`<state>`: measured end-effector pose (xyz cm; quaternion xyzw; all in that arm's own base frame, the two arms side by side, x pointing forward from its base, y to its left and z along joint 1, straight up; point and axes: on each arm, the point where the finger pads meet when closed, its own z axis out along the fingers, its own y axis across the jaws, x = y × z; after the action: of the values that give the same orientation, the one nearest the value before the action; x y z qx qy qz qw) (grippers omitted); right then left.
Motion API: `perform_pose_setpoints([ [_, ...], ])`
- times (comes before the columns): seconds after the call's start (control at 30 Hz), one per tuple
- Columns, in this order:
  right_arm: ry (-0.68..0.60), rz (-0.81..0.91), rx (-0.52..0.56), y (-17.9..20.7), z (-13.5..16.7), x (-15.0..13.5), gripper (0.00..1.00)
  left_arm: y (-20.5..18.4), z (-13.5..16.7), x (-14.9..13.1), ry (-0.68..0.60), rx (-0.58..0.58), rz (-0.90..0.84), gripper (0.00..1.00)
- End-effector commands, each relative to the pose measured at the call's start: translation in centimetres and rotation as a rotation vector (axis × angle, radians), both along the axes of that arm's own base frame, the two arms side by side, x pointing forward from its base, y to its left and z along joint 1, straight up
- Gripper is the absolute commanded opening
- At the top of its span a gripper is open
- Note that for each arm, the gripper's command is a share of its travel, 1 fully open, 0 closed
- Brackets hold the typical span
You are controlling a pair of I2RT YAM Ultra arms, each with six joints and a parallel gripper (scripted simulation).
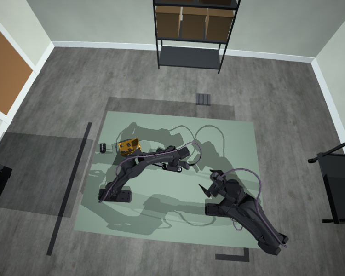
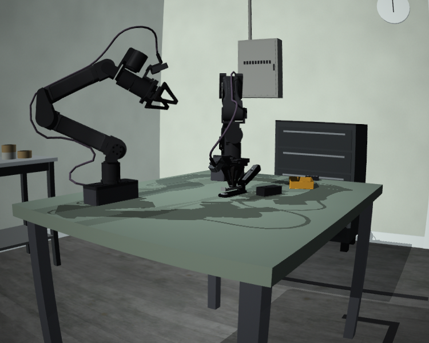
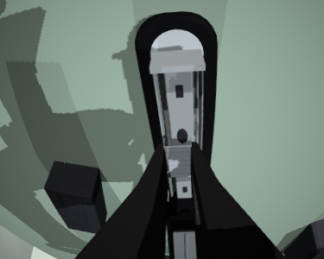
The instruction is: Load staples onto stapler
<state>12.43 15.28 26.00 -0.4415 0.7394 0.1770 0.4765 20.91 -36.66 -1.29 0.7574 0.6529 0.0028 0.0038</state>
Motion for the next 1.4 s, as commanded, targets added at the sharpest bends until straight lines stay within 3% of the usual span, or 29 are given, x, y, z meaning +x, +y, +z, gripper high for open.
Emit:
perform_pose_setpoints([
  [0.0,-0.018,-0.001,0.021,-0.2,0.6,-0.1,1.00,-0.2,-0.3,-0.1,0.006,-0.021,0.009,0.06],
  [0.33,-0.018,-0.001,0.021,-0.2,0.6,-0.1,1.00,0.5,-0.6,-0.5,0.025,0.010,0.018,0.06],
  [0.47,-0.018,-0.001,0.021,-0.2,0.6,-0.1,1.00,-0.9,1.8,-0.4,0.000,-0.037,0.012,0.06],
  [0.83,-0.018,-0.001,0.021,-0.2,0.6,-0.1,1.00,-0.3,1.1,-0.3,0.003,-0.015,0.018,0.06],
  [1.0,-0.018,-0.001,0.021,-0.2,0.6,-0.1,1.00,-0.9,3.0,-0.7,0.004,-0.037,0.012,0.06],
  [1.37,-0.018,-0.001,0.021,-0.2,0.6,-0.1,1.00,-0.9,3.0,-0.7,0.004,-0.037,0.012,0.06],
])
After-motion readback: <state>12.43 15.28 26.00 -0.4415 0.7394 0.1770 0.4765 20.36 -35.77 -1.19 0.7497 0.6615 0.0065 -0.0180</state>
